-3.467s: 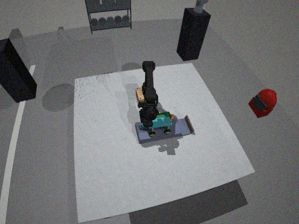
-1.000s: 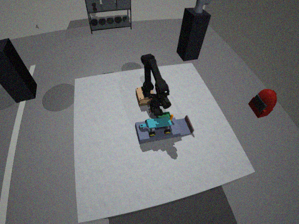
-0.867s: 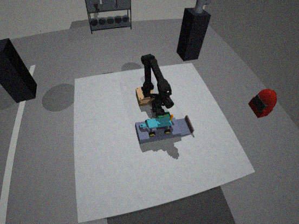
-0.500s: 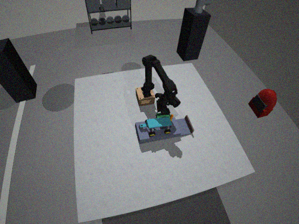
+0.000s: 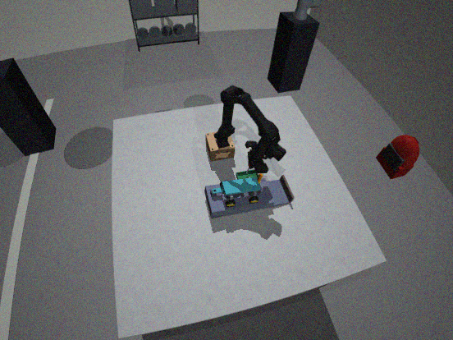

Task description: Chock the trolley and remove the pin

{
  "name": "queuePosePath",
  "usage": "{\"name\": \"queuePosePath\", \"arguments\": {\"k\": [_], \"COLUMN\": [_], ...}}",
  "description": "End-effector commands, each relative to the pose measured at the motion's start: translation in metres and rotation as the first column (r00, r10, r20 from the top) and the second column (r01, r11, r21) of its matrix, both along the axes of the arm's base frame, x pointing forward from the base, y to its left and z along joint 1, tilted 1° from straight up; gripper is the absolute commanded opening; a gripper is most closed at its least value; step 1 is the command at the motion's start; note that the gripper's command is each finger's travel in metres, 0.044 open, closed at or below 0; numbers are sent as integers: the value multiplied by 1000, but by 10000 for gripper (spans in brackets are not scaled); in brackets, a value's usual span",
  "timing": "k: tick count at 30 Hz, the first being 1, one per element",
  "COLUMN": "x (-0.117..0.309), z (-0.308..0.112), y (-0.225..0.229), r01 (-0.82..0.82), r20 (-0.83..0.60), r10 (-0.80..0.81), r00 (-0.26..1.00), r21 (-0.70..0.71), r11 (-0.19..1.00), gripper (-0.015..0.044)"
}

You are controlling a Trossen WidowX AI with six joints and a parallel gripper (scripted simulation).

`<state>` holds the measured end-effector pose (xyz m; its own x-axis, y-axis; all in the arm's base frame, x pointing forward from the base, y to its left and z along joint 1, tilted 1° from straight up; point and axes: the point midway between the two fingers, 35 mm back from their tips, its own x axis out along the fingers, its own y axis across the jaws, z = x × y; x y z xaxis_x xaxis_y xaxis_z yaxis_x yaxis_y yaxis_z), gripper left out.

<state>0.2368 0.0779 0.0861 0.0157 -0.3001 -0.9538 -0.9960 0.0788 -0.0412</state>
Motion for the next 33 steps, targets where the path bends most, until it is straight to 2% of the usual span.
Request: {"name": "queuePosePath", "arguments": {"k": [1,7,17,25,33], "x": [0,0,-1,-2,-2], "z": [-5,-5,-4,-4,-4], "y": [14,14,12,10,8], "r01": [2,-38,-327,-533,-708], "r20": [-8,-17,-68,-92,-100], "r10": [-2,38,332,545,728], "r00": [1000,999,941,834,678], "r21": [0,8,70,123,177], "r11": [1000,999,942,837,684], "gripper": [0,0,0,0,0]}}
